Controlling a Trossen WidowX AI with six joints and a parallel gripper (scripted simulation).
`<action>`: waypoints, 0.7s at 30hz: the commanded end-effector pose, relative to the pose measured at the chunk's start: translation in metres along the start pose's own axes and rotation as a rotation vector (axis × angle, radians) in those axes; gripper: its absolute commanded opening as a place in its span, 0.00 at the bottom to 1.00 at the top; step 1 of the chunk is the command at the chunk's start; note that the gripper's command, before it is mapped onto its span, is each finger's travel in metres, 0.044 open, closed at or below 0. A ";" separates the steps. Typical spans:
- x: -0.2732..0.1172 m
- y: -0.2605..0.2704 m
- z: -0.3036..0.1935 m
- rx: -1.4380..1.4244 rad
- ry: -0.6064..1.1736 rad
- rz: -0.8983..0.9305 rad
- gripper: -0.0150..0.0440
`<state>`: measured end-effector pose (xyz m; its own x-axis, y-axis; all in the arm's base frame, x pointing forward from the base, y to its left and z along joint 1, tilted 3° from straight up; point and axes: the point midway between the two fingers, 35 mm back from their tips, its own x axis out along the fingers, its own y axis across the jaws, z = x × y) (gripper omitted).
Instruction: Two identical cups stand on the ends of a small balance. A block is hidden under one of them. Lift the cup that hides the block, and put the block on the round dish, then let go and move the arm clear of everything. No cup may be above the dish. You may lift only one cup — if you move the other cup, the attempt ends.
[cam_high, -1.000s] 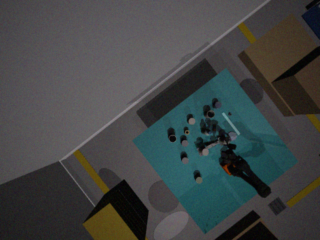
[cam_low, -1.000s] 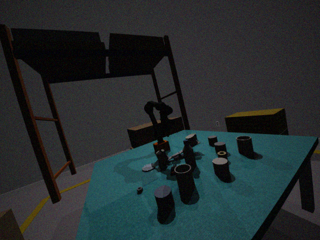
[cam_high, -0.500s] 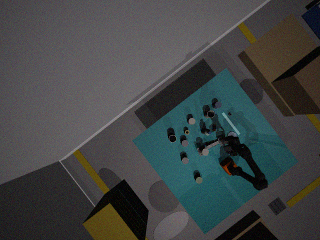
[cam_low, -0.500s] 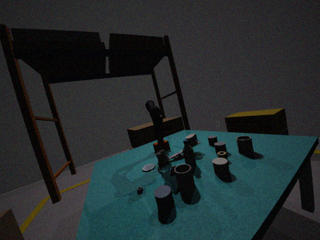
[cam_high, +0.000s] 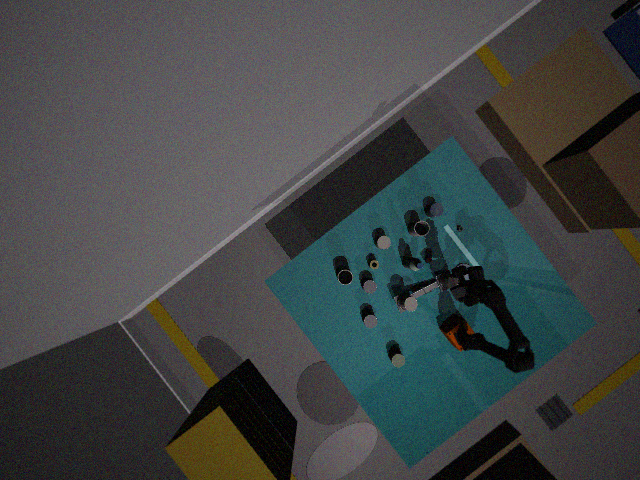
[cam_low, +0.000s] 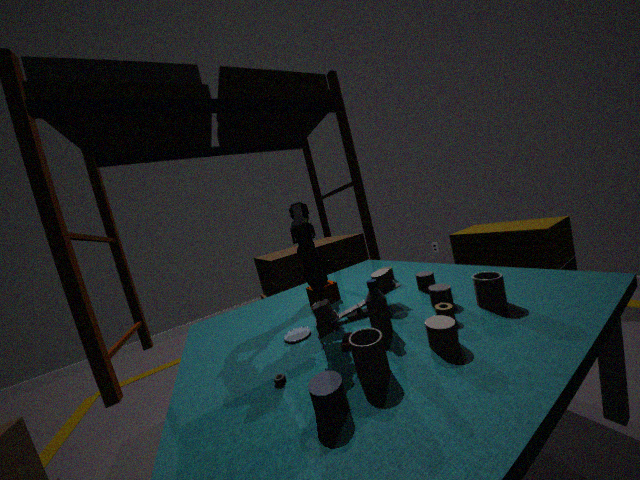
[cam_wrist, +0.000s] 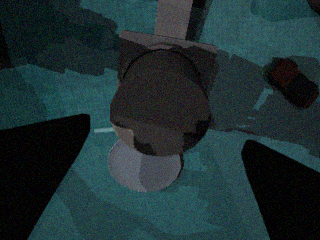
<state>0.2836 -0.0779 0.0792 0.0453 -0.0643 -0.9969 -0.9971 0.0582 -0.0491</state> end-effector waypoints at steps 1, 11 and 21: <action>0.010 0.004 0.002 -0.007 -0.010 0.022 1.00; 0.021 0.003 0.002 -0.007 -0.010 0.022 1.00; 0.038 0.003 0.002 -0.007 -0.010 0.022 1.00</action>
<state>0.2857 -0.0800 0.0514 0.0419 -0.0630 -0.9971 -0.9974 0.0566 -0.0455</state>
